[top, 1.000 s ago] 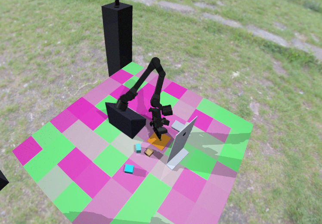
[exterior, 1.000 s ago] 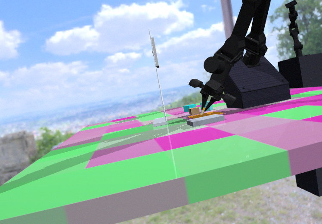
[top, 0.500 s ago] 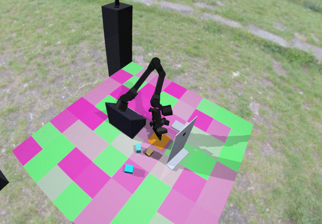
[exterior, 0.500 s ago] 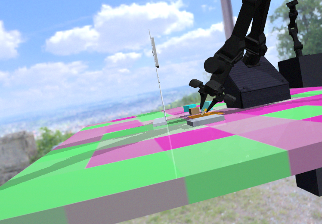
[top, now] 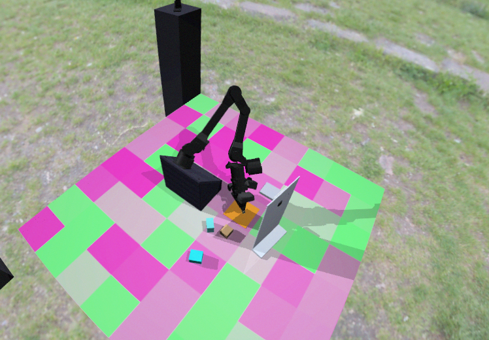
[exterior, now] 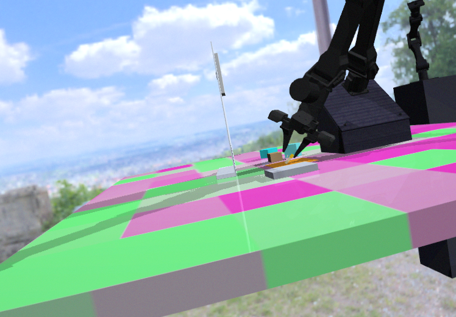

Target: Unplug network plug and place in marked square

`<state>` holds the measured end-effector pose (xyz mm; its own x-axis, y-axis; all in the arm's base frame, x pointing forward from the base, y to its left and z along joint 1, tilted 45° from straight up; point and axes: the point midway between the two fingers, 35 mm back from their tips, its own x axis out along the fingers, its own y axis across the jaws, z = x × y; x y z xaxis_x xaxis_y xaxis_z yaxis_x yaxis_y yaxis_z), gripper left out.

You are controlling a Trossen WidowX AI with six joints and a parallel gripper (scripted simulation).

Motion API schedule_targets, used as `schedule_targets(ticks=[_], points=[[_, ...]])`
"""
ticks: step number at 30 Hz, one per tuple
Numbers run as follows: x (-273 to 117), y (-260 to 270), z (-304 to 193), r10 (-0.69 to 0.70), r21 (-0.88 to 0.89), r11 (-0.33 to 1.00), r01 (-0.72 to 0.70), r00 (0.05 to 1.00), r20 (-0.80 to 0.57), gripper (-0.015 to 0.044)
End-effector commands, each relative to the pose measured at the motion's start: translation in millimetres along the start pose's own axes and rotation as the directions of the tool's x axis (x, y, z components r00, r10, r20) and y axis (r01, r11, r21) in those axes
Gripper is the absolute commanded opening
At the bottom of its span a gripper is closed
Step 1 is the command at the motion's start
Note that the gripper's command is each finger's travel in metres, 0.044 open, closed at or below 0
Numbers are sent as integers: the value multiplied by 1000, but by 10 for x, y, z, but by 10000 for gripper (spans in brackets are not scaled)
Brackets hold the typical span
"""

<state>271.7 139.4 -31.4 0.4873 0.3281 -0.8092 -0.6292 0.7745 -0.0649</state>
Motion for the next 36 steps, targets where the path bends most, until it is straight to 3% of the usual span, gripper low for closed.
schedule_targets(ticks=[1, 36], points=[[-31, 1, 1, 2, -3, 1000, -2, 1000, 0, 156], [-307, -126, 26, 0, -3, 1000, 0, 1000, -3, 156]])
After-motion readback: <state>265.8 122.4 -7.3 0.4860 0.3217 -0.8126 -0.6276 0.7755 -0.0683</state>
